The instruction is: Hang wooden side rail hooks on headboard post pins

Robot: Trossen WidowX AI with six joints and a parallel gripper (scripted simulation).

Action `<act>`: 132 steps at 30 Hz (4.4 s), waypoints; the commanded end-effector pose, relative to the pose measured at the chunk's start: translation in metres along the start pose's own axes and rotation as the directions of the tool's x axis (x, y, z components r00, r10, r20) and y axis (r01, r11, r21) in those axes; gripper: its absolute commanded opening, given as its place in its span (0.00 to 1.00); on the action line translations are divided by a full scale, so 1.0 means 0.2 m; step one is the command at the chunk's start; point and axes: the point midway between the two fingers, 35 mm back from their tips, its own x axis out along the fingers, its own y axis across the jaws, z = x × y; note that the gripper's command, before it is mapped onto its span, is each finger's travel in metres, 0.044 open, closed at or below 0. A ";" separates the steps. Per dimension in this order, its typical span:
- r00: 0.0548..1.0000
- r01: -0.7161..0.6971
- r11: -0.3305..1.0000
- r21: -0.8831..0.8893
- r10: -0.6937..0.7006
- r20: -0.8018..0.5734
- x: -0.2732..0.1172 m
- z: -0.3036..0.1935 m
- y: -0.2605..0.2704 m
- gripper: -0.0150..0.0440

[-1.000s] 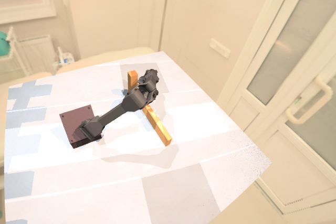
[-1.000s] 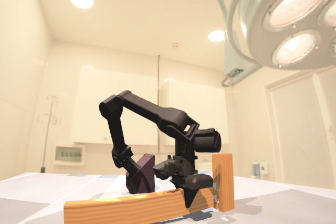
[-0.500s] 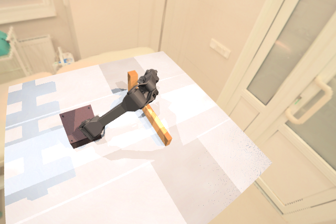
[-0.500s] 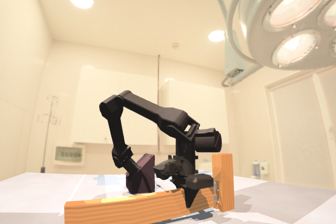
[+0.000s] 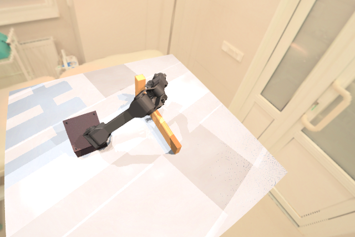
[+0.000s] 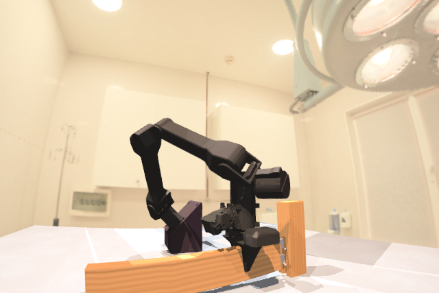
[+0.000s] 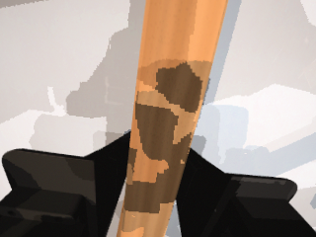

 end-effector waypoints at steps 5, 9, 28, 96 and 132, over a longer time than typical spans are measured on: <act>1.000 -0.010 1.000 -0.004 0.010 -0.004 -0.01 -0.02 -0.01 0.25; 1.000 -0.010 1.000 -0.004 0.010 -0.004 -0.01 -0.03 -0.01 0.25; 1.000 -0.010 1.000 -0.004 0.010 -0.005 -0.02 -0.03 -0.01 0.25; 1.000 -0.010 1.000 -0.003 0.010 -0.005 -0.02 -0.07 0.00 0.25; 1.000 -0.010 1.000 -0.003 0.010 -0.005 -0.02 -0.09 -0.01 0.25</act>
